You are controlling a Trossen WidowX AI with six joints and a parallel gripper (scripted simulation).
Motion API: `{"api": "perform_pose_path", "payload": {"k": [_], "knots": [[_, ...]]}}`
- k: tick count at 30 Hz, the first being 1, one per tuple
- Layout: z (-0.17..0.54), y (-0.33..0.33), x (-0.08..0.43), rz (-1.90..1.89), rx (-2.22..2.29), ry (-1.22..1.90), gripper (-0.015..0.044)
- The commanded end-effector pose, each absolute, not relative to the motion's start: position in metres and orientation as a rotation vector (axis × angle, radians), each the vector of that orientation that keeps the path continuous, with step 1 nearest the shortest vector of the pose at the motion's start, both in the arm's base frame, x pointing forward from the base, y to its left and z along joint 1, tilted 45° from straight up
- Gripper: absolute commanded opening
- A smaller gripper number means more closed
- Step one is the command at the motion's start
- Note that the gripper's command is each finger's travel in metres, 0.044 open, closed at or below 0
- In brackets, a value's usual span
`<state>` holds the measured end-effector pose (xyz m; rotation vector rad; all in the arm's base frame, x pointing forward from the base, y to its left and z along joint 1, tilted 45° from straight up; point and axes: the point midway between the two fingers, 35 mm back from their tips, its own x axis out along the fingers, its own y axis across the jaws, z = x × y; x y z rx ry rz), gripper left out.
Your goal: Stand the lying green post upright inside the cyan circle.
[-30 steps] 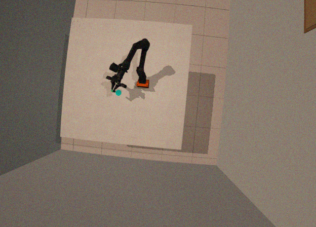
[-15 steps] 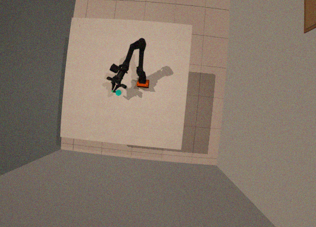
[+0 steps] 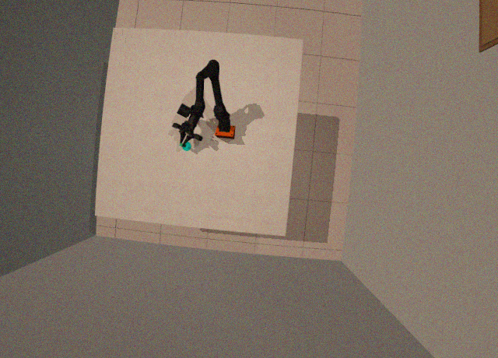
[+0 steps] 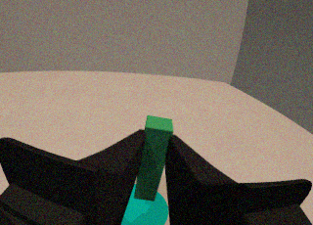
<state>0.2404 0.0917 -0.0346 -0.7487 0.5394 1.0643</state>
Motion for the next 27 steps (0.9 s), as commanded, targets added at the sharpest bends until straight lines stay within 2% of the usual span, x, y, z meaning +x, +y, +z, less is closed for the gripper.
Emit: {"api": "perform_pose_path", "payload": {"k": [1, 20, 27], "knots": [[-0.041, 0.087, 0.236, 1.07, -0.745, 0.536, 0.0023], [-0.054, 0.074, 0.236, 1.064, -0.748, 0.542, 0.0023], [-0.054, 0.074, 0.236, 1.064, -0.748, 0.542, 0.0206]]}}
